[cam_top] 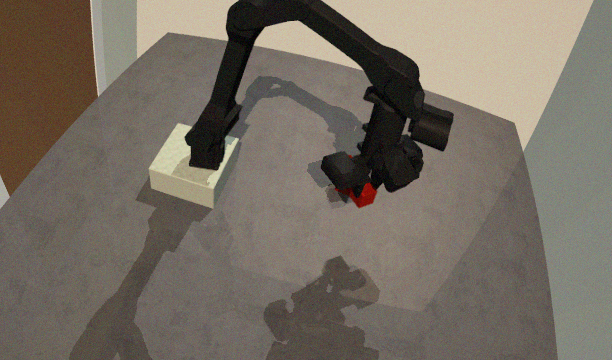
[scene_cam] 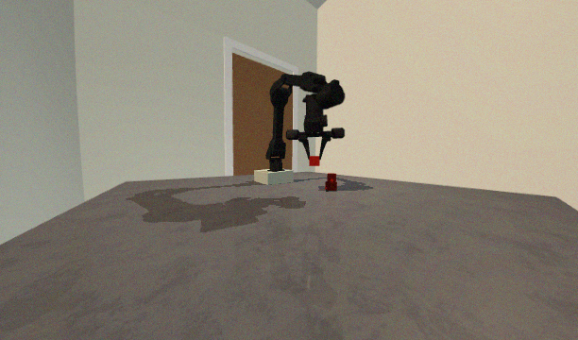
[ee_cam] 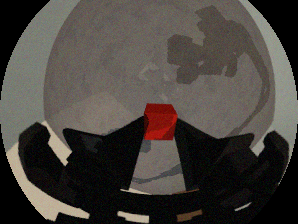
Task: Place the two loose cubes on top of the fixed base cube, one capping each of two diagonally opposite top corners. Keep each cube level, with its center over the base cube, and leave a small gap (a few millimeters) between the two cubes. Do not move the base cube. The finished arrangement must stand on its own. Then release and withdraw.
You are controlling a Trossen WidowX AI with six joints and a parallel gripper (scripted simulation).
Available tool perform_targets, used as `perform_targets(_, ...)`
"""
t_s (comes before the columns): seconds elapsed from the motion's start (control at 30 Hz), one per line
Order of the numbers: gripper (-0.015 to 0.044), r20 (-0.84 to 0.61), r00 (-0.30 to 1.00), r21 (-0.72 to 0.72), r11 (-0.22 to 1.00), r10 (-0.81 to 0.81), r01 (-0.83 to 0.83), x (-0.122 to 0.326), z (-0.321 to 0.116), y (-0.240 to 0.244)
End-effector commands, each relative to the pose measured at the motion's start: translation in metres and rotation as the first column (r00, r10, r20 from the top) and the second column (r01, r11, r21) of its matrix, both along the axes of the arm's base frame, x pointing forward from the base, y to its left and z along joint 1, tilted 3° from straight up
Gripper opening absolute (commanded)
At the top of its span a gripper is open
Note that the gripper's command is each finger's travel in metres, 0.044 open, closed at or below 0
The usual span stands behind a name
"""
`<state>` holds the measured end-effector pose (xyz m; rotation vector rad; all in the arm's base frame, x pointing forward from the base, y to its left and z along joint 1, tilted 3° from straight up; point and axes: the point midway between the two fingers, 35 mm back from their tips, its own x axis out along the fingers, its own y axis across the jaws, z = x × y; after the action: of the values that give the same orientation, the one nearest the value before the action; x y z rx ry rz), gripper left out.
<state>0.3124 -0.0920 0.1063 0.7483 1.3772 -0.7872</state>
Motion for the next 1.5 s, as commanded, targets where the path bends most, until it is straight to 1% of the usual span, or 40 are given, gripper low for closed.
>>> perform_targets(0.0, 0.0105, -0.002, 1.0, 0.005, 1.0, -0.017, 0.017, 0.0, -0.002, 0.01)
perform_targets(1.47, 0.0105, 0.0, 0.989, -0.002, 0.989, -0.145, 0.145, 0.002, -0.012, 0.101)
